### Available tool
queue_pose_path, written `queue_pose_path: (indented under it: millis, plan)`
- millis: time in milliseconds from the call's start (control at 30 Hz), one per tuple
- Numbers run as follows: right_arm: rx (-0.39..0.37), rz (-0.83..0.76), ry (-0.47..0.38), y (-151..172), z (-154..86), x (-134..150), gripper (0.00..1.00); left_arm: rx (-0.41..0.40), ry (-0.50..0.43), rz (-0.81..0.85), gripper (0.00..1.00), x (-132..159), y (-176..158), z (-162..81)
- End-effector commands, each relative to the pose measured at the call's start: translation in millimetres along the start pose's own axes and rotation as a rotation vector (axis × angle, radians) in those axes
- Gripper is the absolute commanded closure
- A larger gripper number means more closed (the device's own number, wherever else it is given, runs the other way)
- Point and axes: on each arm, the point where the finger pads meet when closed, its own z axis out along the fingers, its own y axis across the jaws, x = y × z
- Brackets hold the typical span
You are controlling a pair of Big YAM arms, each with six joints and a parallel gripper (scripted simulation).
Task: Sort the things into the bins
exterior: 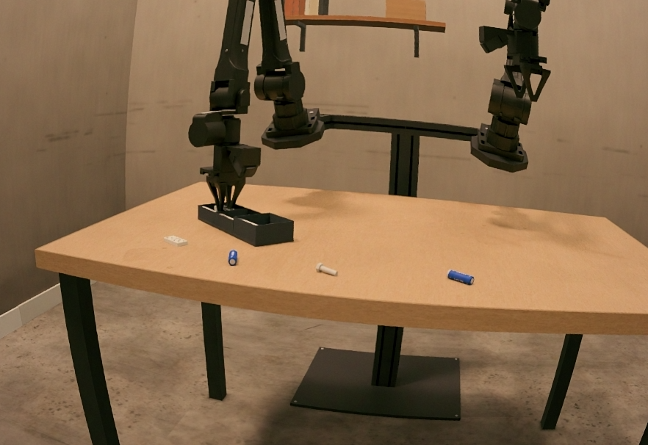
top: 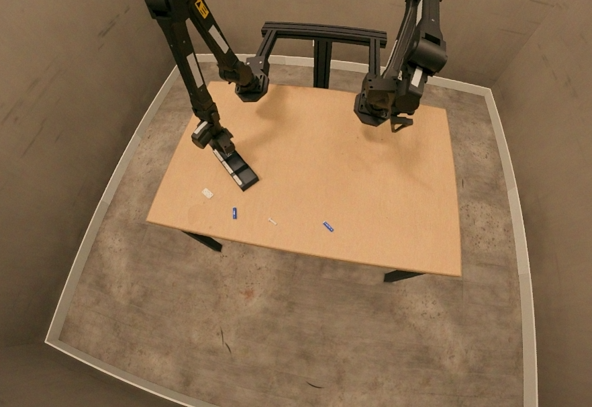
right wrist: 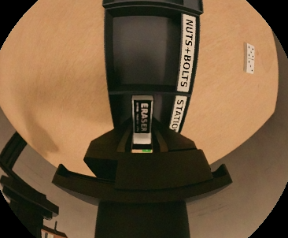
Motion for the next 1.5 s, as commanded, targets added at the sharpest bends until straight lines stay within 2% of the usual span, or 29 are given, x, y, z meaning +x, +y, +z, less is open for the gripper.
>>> queue_pose_path:
  millis: [0,167,200,767,1467]
  plan:
    - [0.041,0.001,-0.016,-17.7,-2.9,-2.6,0.82,-0.067,-0.022,-0.009,0.0,1.5,14.7,-29.8]
    - [0.035,0.001,-0.013,-13.9,-2.6,-1.1,0.82,-0.067,-0.022,-0.009,0.0,1.5,14.7,-29.8]
    - [0.035,0.001,-0.013,-14.0,-2.6,-1.0,0.71,-0.067,-0.022,-0.009,0.0,1.5,14.7,-29.8]
    - [0.035,0.001,-0.013,-14.7,-2.6,-0.6,0.71,-0.067,-0.022,-0.009,0.0,1.5,14.7,-29.8]
    - [0.012,0.003,-0.004,-5.1,-28.9,3.3,0.71,-0.067,-0.022,-0.009,0.0,1.5,14.7,-29.8]
